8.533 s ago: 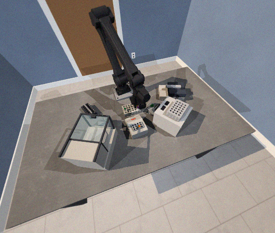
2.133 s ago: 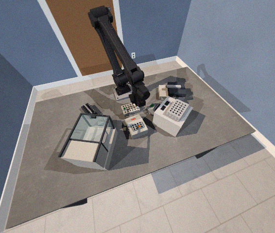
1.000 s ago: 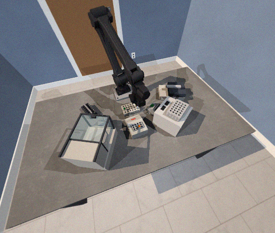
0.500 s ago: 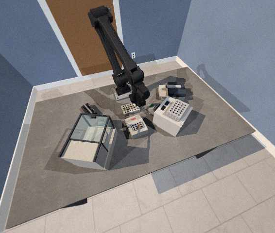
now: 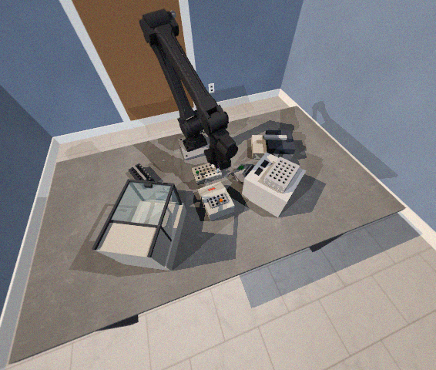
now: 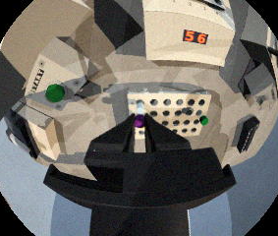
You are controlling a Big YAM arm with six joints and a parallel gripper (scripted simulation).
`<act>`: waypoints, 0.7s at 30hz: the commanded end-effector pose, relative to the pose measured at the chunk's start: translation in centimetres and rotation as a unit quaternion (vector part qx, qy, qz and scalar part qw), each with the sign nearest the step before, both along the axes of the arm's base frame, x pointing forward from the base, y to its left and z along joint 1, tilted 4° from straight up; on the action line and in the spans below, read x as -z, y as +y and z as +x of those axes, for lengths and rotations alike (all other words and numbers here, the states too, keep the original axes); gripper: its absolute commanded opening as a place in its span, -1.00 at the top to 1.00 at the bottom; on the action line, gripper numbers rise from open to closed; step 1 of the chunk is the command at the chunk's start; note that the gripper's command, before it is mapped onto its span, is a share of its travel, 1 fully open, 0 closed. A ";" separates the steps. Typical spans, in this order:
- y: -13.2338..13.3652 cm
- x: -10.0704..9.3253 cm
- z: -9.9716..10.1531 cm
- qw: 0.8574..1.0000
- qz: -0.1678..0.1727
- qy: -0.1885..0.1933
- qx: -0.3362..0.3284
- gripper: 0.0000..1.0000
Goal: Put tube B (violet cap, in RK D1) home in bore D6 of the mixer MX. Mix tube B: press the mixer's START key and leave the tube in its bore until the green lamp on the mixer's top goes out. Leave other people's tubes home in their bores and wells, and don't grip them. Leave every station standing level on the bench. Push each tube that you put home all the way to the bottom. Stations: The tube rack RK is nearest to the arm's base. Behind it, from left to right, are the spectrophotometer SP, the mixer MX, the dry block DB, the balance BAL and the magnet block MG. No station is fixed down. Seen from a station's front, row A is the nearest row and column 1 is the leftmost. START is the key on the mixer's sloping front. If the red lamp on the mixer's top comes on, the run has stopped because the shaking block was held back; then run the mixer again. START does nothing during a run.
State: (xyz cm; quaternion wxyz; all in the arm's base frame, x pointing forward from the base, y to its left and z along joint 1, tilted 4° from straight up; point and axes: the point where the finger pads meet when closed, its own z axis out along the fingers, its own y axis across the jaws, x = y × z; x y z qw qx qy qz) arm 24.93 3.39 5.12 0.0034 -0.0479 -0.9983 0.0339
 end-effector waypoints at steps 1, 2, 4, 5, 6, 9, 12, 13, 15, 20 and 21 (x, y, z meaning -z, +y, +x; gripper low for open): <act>0.7 -2.5 2.5 0.999 0.004 -0.036 0.000 0.82; 0.7 -2.5 2.5 0.999 0.004 -0.036 0.000 0.82; 0.7 -2.5 2.5 0.999 0.004 -0.036 0.000 0.82; 0.7 -2.5 2.5 0.999 0.004 -0.036 0.000 0.82; 0.7 -2.5 2.5 0.999 0.004 -0.036 0.000 0.82; 0.7 -2.5 2.5 0.999 0.004 -0.035 0.000 0.82; 0.7 -2.5 2.5 0.999 0.005 -0.036 0.000 0.82; 0.7 -2.5 2.5 0.999 0.005 -0.037 0.000 0.82; 0.7 -2.4 2.4 0.999 0.004 -0.036 0.000 0.82; 0.6 -2.3 2.3 0.999 0.004 -0.034 0.000 0.82; 0.6 -2.3 2.2 0.999 0.004 -0.033 0.000 0.82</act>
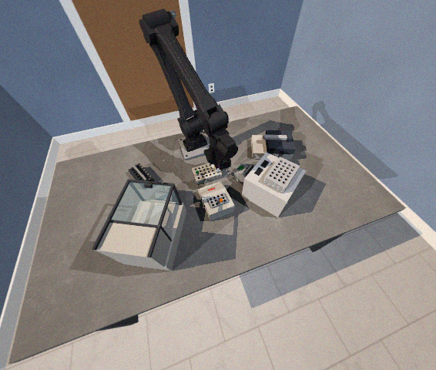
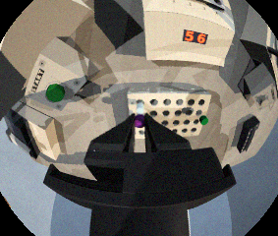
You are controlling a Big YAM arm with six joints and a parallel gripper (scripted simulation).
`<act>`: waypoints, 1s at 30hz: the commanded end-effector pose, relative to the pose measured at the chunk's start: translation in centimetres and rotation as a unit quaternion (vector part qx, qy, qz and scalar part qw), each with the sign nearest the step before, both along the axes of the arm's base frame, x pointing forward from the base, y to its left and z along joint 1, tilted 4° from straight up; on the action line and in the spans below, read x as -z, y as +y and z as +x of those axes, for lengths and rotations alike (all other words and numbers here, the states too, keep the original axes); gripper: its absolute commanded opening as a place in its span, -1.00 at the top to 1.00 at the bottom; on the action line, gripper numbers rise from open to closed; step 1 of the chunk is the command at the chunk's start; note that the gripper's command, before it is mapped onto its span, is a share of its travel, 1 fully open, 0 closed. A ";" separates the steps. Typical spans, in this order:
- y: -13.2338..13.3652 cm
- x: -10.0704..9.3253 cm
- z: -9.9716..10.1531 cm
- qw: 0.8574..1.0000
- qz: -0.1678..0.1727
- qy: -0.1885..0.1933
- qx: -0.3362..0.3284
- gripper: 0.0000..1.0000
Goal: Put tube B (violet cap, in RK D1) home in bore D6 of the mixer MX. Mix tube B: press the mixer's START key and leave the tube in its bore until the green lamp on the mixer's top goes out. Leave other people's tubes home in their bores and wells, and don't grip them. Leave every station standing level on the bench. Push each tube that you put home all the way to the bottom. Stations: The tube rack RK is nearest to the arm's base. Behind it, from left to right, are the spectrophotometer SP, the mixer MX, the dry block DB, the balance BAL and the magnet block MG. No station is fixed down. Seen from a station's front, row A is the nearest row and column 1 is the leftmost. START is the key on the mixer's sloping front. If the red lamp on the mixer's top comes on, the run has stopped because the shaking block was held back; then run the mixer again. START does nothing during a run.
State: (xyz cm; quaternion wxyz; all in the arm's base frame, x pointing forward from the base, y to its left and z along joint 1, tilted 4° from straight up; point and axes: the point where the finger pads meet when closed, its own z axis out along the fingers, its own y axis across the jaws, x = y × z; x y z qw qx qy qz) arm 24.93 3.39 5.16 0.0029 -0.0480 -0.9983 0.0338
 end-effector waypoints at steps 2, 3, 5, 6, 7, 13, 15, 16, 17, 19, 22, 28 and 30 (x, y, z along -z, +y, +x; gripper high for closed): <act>0.6 -2.2 2.2 0.999 0.004 -0.033 0.000 0.82; 0.6 -2.2 2.2 0.999 0.004 -0.032 0.000 0.82; 0.3 -1.2 1.4 1.000 0.002 -0.019 0.000 0.82; 0.3 -1.2 1.4 1.000 0.002 -0.019 0.000 0.82; 0.3 -1.2 1.4 1.000 0.002 -0.019 0.000 0.82; 0.3 -1.2 1.4 1.000 0.002 -0.019 0.000 0.82; 0.3 -1.2 1.4 1.000 0.002 -0.019 0.000 0.82; 0.3 -1.2 1.4 1.000 0.002 -0.019 0.000 0.82; 0.3 -1.2 1.4 1.000 0.002 -0.019 0.000 0.82; 0.3 -1.2 1.4 1.000 0.002 -0.019 0.000 0.82; 0.3 -1.2 1.4 1.000 0.002 -0.019 0.000 0.82; 0.7 -3.5 2.8 0.999 0.004 -0.035 0.002 0.82; 0.9 -3.8 2.8 0.999 0.004 -0.035 0.001 0.82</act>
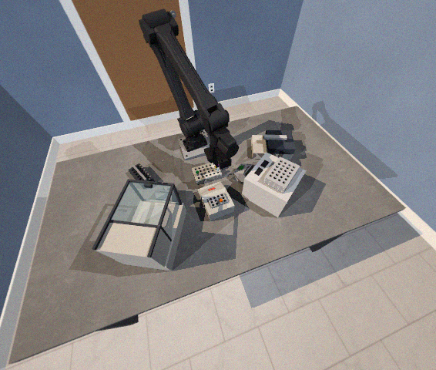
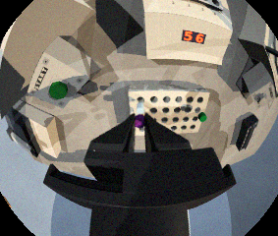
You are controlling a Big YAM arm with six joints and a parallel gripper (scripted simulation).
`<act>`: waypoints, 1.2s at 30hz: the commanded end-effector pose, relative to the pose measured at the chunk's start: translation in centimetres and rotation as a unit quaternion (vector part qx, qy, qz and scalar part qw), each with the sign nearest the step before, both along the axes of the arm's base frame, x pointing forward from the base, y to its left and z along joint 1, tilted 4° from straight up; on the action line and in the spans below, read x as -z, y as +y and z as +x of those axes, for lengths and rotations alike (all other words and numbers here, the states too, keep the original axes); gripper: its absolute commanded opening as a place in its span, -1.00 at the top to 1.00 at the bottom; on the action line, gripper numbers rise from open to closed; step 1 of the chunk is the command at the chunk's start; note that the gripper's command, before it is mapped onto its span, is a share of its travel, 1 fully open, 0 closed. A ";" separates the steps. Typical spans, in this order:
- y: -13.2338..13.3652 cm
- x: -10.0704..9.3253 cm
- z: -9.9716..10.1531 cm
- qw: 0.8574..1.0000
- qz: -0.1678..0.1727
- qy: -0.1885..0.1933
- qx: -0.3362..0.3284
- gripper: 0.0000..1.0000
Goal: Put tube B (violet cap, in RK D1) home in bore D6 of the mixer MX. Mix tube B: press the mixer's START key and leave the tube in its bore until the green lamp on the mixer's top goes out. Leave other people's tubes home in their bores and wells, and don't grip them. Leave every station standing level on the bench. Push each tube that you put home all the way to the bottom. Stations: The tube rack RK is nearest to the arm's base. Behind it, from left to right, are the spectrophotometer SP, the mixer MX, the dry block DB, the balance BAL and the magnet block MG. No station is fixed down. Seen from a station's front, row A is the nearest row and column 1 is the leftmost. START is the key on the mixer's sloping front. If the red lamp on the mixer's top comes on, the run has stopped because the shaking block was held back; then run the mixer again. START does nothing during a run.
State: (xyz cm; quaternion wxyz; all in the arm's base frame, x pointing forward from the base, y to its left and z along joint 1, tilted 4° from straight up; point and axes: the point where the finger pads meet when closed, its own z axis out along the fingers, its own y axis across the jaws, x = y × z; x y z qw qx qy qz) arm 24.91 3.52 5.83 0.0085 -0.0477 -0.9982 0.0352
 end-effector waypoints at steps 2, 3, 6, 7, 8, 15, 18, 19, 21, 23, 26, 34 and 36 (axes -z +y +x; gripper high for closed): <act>0.8 -3.5 2.8 0.999 0.006 -0.041 -0.001 0.82; 0.8 -3.7 2.8 0.999 0.006 -0.041 -0.001 0.82; 0.8 -3.9 2.8 0.999 0.006 -0.041 0.000 0.82; 0.7 -4.0 2.8 0.999 0.006 -0.041 0.002 0.82; 0.7 -4.2 2.8 0.999 0.006 -0.041 0.002 0.82; 0.8 -5.2 2.8 0.999 0.006 -0.041 0.001 0.82; 0.8 -5.0 2.8 0.999 0.005 -0.036 0.001 0.82; 0.8 -5.0 2.8 0.999 0.005 -0.036 0.001 0.82; 0.8 -5.0 2.9 0.999 0.005 -0.037 0.001 0.82; 0.8 -5.0 2.9 0.999 0.005 -0.037 0.001 0.82; 0.8 -5.0 2.9 0.999 0.005 -0.037 0.001 0.82; 0.8 -5.0 2.9 0.999 0.005 -0.037 0.001 0.82; 0.8 -5.0 2.9 0.999 0.005 -0.037 0.001 0.82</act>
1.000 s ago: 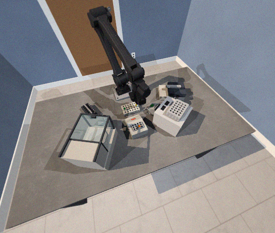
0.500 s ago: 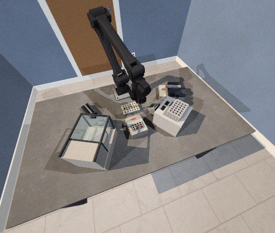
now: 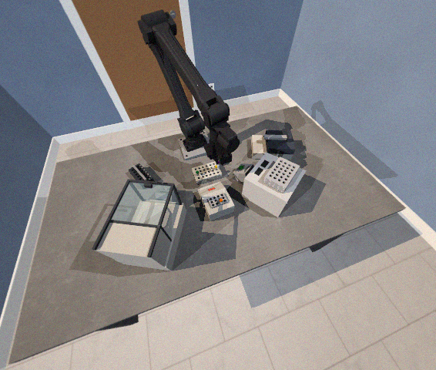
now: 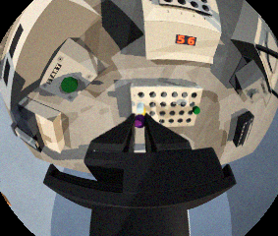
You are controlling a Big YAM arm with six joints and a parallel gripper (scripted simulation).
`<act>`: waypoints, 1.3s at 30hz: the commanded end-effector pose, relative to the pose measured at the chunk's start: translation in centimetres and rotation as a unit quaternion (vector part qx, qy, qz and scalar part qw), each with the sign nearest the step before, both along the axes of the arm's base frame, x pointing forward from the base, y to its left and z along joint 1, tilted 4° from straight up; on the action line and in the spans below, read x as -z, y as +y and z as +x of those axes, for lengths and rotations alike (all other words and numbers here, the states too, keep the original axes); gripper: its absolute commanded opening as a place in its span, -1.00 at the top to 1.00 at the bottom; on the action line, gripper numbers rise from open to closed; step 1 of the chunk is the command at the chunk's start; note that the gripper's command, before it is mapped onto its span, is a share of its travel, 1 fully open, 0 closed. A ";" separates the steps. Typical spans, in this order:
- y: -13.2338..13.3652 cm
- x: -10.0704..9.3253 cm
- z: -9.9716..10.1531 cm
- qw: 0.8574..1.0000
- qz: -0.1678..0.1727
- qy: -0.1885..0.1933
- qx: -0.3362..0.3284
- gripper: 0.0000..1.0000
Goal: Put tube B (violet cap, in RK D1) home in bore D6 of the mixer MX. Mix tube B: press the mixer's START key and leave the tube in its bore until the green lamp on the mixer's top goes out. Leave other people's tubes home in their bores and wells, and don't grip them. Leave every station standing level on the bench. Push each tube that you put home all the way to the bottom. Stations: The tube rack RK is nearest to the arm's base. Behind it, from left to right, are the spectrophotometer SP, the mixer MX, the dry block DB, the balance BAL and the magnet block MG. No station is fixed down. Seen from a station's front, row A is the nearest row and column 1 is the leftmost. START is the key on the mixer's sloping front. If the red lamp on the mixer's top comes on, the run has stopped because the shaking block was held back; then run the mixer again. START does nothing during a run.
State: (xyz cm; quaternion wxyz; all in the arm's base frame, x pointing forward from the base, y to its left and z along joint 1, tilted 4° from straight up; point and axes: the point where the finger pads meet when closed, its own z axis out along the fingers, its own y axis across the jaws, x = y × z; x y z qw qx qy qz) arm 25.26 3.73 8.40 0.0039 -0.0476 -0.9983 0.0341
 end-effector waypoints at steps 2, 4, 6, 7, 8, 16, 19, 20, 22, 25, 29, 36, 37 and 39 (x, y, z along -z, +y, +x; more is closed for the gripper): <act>0.6 -2.4 2.5 0.999 0.004 -0.032 0.001 0.82; 0.6 -2.4 2.5 0.999 0.004 -0.032 0.001 0.82; 0.6 -2.4 2.5 0.999 0.004 -0.032 0.001 0.82; 0.6 -2.4 2.5 0.999 0.004 -0.032 0.001 0.82; 0.6 -2.4 2.5 0.999 0.004 -0.032 0.001 0.82; 0.6 -2.4 2.5 0.999 0.004 -0.032 0.001 0.82; 0.6 -2.4 2.5 0.999 0.004 -0.032 0.001 0.82; 0.6 -2.4 2.5 0.999 0.004 -0.032 0.001 0.82; 0.6 -2.4 2.5 0.999 0.004 -0.032 0.001 0.82; 0.6 -2.4 2.5 0.999 0.004 -0.032 0.001 0.82; 0.6 -2.7 2.4 1.000 0.005 -0.027 0.000 0.82; 0.8 -4.3 2.4 0.999 0.006 -0.034 0.001 0.82; 0.8 -4.3 2.4 0.999 0.006 -0.034 0.001 0.82; 0.8 -4.5 2.3 0.999 0.006 -0.034 0.000 0.82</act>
